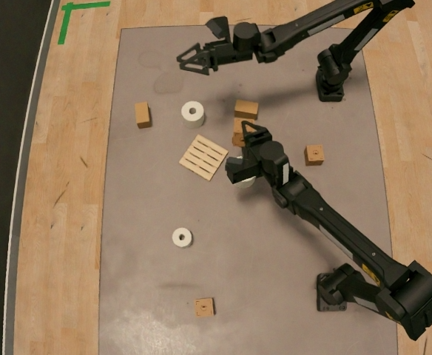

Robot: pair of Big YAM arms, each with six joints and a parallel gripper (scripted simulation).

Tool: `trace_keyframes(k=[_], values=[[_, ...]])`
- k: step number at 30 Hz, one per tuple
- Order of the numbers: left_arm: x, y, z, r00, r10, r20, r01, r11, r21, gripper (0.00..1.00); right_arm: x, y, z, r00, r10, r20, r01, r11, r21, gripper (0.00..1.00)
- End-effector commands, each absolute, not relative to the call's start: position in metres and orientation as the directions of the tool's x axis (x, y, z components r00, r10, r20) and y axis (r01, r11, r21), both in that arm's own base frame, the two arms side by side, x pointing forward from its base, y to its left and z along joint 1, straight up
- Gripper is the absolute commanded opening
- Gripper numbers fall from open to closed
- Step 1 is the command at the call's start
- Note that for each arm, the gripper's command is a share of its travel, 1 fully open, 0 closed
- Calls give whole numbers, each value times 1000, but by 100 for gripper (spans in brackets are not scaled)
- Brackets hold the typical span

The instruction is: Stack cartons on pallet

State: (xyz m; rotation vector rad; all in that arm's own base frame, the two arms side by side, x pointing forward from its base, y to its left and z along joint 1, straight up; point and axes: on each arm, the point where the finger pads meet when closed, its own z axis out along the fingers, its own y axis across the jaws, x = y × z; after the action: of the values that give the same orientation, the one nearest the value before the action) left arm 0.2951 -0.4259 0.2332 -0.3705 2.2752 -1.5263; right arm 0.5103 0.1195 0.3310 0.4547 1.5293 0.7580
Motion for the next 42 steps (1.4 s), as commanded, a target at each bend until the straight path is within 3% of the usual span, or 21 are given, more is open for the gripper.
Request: trace_keyframes(k=[1, 14, 26, 42], values=[[302, -433, 257, -890, -424, -168, 13, 343, -939, 50, 497, 144, 312, -150, 829, -539, -181, 513, 839, 100], [302, -433, 257, -890, -424, -168, 13, 343, -939, 50, 446, 192, 265, -297, 943, -150, -179, 99, 979, 100], [302, -433, 257, -890, -424, -168, 13, 343, -939, 50, 357, 213, 206, -442, 856, 268, -22, -309, 951, 100], [302, -433, 257, -890, -424, -168, 13, 343, -939, 50, 327, 241, 229, -552, 778, 300, -40, -384, 923, 100]])
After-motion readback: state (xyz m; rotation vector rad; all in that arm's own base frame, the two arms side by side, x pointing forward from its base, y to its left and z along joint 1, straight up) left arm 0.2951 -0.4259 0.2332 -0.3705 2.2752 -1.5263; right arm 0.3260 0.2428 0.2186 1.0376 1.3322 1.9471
